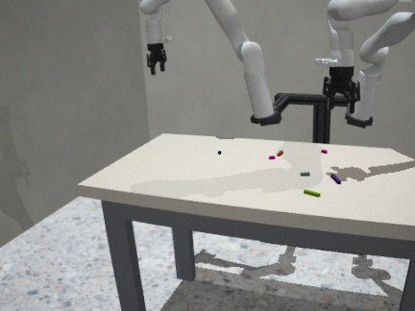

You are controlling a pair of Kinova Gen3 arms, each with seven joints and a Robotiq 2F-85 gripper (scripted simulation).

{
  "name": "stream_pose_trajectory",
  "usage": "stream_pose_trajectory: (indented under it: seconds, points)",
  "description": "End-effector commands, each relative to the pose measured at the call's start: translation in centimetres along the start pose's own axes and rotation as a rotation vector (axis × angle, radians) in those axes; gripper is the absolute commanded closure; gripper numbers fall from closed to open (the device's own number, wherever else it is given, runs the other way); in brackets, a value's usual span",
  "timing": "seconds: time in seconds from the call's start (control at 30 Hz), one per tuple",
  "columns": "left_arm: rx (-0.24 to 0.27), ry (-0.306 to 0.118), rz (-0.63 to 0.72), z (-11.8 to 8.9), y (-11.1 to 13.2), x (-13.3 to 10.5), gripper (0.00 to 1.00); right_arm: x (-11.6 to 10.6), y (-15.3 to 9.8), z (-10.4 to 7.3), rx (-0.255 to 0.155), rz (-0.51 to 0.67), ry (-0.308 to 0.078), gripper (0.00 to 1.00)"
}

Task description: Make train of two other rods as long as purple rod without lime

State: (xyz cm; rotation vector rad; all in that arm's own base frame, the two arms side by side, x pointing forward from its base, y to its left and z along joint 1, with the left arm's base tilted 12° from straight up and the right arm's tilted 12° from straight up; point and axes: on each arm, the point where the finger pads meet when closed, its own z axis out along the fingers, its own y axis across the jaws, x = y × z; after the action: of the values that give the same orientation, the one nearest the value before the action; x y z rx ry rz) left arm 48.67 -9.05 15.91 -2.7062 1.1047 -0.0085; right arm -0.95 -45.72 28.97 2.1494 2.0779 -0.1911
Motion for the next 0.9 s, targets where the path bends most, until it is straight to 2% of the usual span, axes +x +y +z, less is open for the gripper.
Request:
stream_pose_trajectory:
  seconds: [0.0, 0.47, 0.6, 0.8, 0.87]
  points:
    - [0.0, -0.002, 0.001, -0.3, -0.1, -0.2, 0.002, -0.1, -0.4, -0.1, 0.005, -0.004, -0.006, 0.002]
    - [-0.002, 0.0, -0.015, -0.1, -0.2, 0.2, 0.002, -0.1, -0.4, -0.1, 0.005, -0.004, -0.006, 0.002]
    - [-0.014, 0.006, -0.087, 0.9, -0.3, 2.0, 0.002, -0.1, -0.4, -0.1, 0.005, -0.004, -0.006, 0.002]
    - [-0.035, 0.008, -0.309, 4.3, -1.1, 6.3, 0.002, -0.1, -0.4, -0.1, 0.005, -0.004, -0.006, 0.002]
    - [-0.035, 0.008, -0.309, 4.3, -1.1, 6.3, 0.002, -0.1, -0.4, -0.1, 0.005, -0.004, -0.006, 0.002]
